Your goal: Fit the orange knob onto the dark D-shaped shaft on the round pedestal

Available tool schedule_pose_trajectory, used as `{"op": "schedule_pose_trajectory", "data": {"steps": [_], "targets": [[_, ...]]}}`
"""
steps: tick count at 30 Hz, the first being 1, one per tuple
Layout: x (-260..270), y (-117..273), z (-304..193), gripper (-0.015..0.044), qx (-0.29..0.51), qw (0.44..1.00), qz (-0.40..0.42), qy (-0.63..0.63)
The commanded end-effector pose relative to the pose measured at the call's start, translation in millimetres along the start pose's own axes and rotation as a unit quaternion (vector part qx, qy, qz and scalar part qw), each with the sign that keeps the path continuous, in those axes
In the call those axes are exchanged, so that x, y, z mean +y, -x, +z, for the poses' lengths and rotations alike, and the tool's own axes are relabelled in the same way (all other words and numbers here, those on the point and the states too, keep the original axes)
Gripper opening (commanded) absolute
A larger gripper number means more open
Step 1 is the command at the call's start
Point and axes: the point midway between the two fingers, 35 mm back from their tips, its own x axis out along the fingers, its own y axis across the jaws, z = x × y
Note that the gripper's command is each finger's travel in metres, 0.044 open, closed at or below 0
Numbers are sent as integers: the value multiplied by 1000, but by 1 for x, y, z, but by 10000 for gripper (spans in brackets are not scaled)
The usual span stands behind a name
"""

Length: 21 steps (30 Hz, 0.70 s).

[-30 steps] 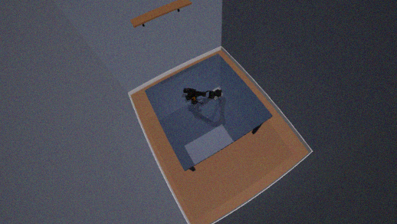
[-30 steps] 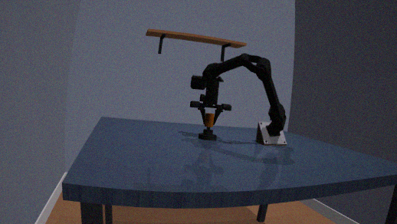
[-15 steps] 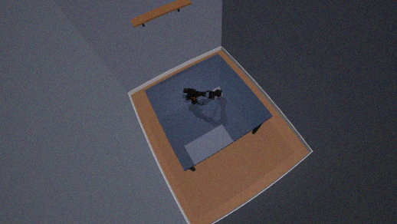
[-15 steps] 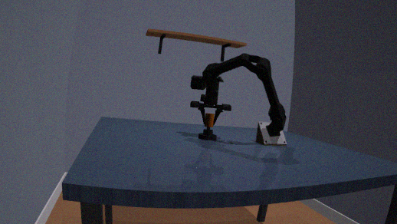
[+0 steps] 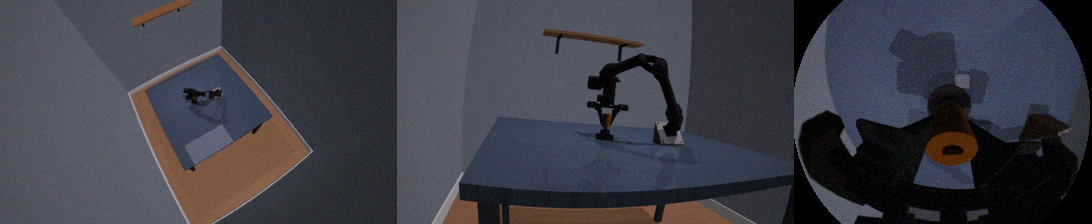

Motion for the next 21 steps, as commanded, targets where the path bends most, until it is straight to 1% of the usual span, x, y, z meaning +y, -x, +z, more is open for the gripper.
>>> {"op": "schedule_pose_trajectory", "data": {"steps": [1, 21], "targets": [[1, 0, 2, 0, -1, 1000, 2, 8], [0, -2, 3, 0, -1, 1000, 2, -28]]}}
